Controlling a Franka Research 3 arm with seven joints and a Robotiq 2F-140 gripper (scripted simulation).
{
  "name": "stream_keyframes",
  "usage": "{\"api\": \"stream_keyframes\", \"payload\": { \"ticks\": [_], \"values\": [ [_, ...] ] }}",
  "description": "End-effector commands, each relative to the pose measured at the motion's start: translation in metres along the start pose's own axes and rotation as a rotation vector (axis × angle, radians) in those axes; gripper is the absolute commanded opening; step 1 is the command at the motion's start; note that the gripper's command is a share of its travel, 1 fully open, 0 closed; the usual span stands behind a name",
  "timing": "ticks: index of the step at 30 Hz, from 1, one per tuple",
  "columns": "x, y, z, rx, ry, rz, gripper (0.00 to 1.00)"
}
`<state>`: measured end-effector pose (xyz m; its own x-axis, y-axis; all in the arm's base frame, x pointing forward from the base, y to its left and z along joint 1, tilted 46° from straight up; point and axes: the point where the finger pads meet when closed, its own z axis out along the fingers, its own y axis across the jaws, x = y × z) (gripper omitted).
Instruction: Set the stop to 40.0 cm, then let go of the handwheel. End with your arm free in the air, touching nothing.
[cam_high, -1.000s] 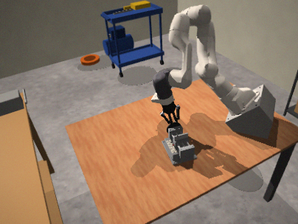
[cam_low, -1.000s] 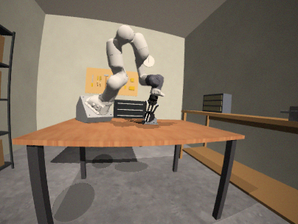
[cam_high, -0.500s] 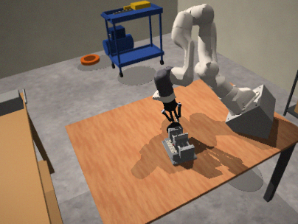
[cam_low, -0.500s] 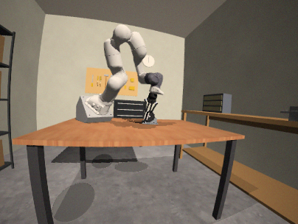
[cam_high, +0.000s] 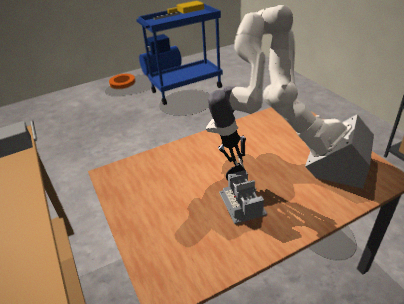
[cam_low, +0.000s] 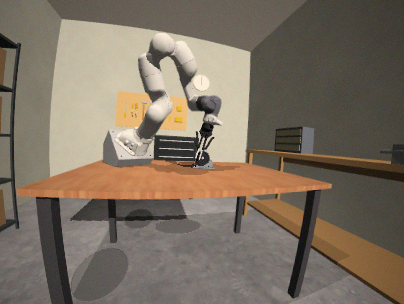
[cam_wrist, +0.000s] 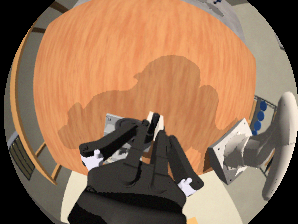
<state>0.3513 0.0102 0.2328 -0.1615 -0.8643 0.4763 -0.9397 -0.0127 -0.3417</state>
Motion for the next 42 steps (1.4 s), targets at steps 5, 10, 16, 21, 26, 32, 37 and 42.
{"api": "stream_keyframes", "payload": {
  "ticks": [5,10,16,21,26,32,37,42],
  "values": [
    [0.000,0.000,-0.010,-0.011,-0.001,-0.003,0.04],
    [0.000,-0.002,-0.014,-0.011,-0.001,-0.003,0.04],
    [0.000,-0.004,-0.017,-0.011,-0.001,-0.003,0.04],
    [0.000,-0.007,-0.019,-0.011,-0.001,-0.003,0.04],
    [0.000,-0.009,-0.021,-0.011,-0.001,-0.003,0.04],
    [0.000,-0.010,-0.023,-0.011,-0.001,-0.003,0.04],
    [0.000,-0.012,-0.024,-0.011,-0.001,-0.003,0.04],
    [0.000,-0.013,-0.024,-0.011,-0.001,-0.003,0.04]
  ]
}}
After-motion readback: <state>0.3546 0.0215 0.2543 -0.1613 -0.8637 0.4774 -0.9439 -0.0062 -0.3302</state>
